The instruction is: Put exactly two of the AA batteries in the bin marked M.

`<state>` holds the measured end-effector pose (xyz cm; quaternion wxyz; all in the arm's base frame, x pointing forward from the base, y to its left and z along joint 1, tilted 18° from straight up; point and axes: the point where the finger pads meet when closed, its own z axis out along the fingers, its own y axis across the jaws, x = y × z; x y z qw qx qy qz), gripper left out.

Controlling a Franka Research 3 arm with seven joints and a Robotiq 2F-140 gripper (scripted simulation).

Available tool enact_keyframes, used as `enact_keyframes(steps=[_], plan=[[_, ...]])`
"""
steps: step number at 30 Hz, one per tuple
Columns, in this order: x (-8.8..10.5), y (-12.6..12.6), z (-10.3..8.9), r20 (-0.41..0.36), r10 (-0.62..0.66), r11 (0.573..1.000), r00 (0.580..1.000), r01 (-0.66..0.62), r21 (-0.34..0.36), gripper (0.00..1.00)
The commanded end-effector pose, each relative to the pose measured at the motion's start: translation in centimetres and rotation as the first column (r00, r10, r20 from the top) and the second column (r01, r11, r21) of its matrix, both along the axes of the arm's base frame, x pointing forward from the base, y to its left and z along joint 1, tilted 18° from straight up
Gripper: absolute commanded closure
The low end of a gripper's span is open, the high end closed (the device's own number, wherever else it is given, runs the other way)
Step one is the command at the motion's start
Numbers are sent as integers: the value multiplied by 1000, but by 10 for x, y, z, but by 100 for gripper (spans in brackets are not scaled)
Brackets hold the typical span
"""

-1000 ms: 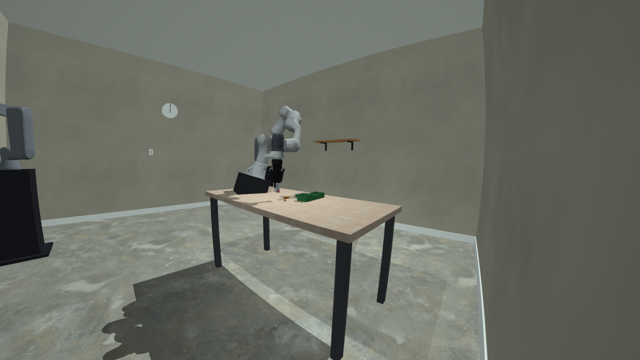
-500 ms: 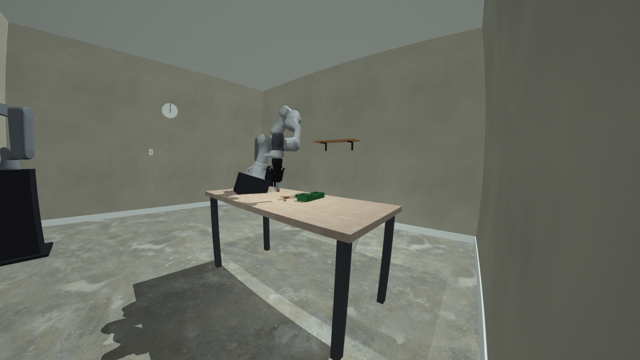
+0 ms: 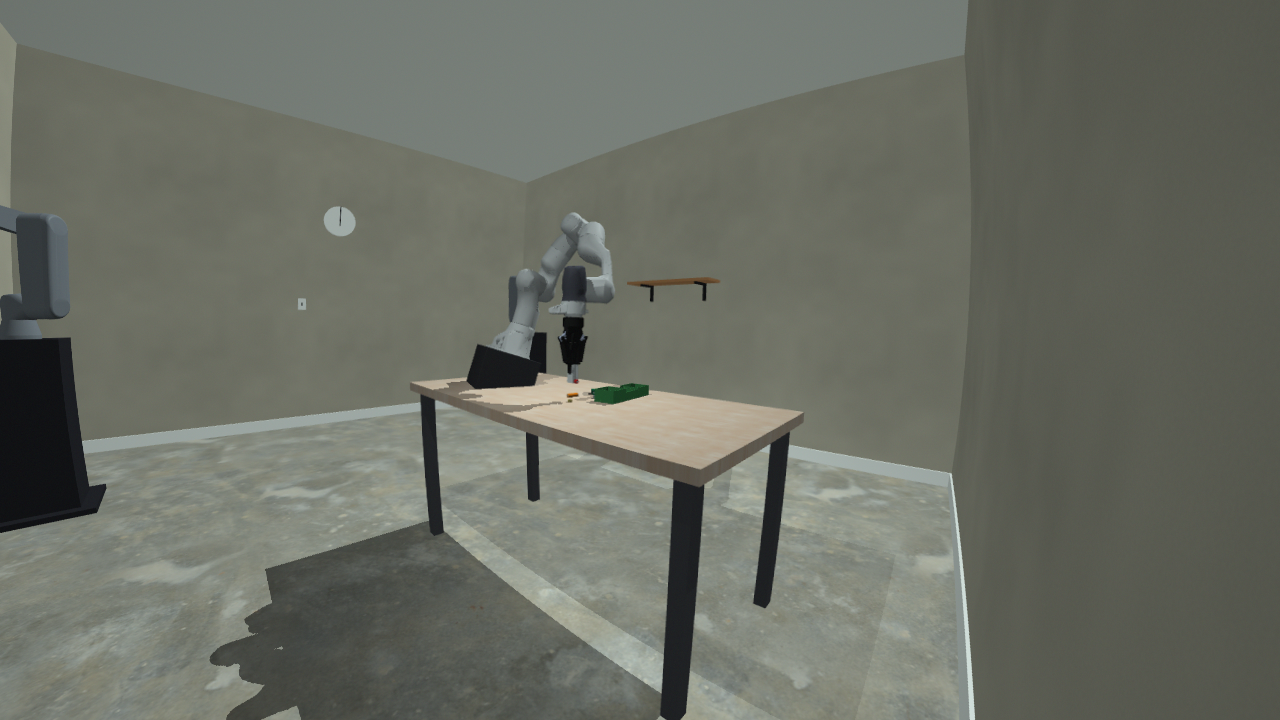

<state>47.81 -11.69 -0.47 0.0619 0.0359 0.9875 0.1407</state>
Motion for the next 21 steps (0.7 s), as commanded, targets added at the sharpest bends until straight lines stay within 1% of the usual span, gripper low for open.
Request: enact_keyframes(steps=[1,5,7,9,15,18,20,21], plan=[[15,14,6,-24,-57,998,998,57,7,95],[31,30,13,-24,-57,998,998,57,7,95],[31,30,13,-24,-57,998,998,57,7,95],[36,35,15,-24,-57,998,998,57,7,95],[36,35,15,-24,-57,998,998,57,7,95],[49,47,20,17,86,996,996,-86,-12,95],[57,55,24,41,175,984,984,-174,-27,95],[61,59,25,47,196,980,979,-195,-32,95]])
